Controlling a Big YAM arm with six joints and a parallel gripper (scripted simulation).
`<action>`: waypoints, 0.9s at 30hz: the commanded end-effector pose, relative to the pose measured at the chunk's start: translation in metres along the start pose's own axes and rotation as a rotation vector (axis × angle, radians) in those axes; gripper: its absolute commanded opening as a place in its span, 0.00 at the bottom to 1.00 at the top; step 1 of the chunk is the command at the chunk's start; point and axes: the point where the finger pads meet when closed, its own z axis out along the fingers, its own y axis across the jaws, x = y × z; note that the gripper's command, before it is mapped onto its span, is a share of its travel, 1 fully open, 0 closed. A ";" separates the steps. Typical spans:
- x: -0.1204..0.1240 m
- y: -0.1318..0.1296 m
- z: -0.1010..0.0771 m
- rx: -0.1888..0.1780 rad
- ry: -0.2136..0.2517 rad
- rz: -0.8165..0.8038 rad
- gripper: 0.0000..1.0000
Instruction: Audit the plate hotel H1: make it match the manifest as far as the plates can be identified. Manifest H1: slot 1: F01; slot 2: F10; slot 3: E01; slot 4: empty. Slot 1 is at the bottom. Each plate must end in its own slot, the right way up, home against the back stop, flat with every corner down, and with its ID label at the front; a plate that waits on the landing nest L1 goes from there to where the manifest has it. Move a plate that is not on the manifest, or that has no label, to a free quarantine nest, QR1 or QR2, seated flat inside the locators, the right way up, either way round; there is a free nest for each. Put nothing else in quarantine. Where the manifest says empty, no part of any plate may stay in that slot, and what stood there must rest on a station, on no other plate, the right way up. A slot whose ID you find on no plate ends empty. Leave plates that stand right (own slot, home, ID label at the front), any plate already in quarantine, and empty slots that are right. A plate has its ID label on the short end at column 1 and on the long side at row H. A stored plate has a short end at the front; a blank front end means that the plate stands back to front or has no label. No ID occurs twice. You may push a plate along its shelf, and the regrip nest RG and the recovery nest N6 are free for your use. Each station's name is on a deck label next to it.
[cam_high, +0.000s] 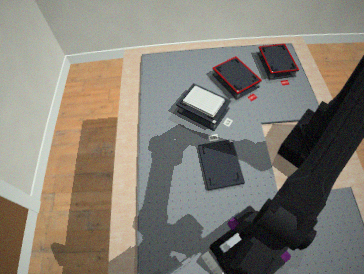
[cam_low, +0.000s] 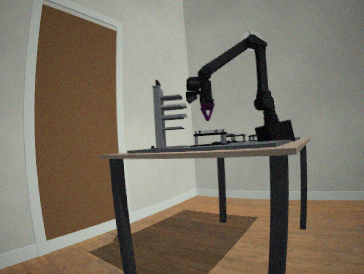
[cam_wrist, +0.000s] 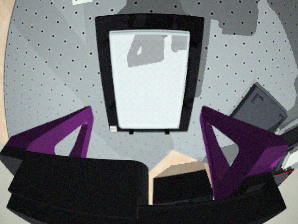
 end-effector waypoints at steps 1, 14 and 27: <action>0.003 -0.007 0.005 0.009 0.027 -0.001 1.00; -0.002 -0.006 0.020 0.002 0.003 0.001 1.00; -0.002 -0.006 0.035 0.002 0.004 0.001 1.00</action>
